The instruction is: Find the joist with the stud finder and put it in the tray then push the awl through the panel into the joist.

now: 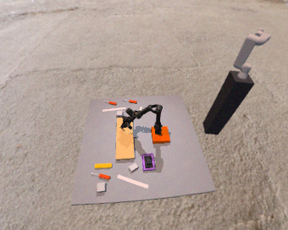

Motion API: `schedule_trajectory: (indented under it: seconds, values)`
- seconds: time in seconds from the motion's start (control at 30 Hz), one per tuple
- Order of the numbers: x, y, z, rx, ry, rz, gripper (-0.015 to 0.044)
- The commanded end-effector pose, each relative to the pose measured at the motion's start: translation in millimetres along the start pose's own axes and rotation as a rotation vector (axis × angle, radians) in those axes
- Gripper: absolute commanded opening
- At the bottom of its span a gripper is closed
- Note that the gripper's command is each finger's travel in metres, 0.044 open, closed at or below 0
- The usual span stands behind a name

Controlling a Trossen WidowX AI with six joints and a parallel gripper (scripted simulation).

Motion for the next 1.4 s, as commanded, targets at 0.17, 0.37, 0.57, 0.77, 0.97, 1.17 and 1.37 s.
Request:
schedule_trajectory:
  seconds: [0.17, 0.37, 0.57, 0.77, 0.97, 1.17, 1.37]
  values:
    - [3, 17, -13, 0.090, -0.183, -0.102, 0.0000]
    - [9, 33, -19, 0.169, -0.295, -0.181, 0.0000]
    - [18, 51, -21, 0.260, -0.388, -0.265, 0.0000]
    - [20, 53, -21, 0.271, -0.398, -0.275, 0.0000]
    - [19, 53, -19, 0.271, -0.398, -0.275, 0.0000]
    - [17, 53, -17, 0.271, -0.398, -0.275, 0.0000]
    - [16, 52, -14, 0.271, -0.398, -0.275, 0.0000]
Point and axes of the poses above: the point midway between the two fingers, 35 mm back from their tips, its own x axis back along the fingers, its own y axis across the jaws, z = x × y, the point moved 3 cm from there along x, back along the fingers, and after that the axes turned 8 degrees about x, right-handed, at the moved point
